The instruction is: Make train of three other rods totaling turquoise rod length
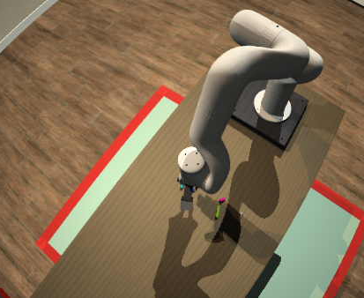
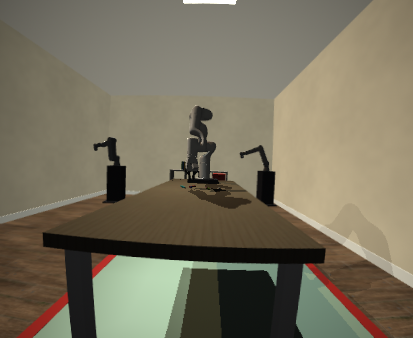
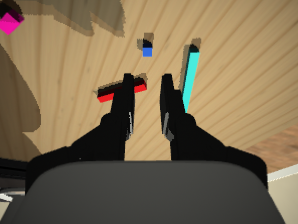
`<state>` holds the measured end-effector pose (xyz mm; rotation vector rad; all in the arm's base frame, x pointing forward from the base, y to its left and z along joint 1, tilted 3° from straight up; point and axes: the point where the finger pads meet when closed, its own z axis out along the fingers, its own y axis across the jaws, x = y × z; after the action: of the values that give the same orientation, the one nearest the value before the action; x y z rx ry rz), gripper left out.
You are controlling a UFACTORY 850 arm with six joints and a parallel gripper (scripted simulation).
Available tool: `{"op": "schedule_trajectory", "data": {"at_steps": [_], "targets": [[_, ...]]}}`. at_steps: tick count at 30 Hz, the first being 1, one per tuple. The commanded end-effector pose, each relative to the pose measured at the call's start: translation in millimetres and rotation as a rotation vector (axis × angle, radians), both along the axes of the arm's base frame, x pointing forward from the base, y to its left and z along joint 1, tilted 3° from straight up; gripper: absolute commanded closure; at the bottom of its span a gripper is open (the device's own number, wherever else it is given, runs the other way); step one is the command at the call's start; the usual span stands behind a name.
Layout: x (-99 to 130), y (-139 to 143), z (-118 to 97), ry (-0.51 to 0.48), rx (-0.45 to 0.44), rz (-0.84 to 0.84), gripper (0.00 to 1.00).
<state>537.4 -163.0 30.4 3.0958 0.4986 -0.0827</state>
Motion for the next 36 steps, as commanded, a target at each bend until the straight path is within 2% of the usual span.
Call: {"op": "schedule_trajectory", "data": {"at_steps": [1, 25, 36], "targets": [[1, 0, 1, -0.002, -0.001, 0.0, 0.76], [1, 0, -1, -0.002, -0.001, 0.0, 0.76], [0, 0, -10, -0.002, -0.002, 0.0, 0.76]]}}
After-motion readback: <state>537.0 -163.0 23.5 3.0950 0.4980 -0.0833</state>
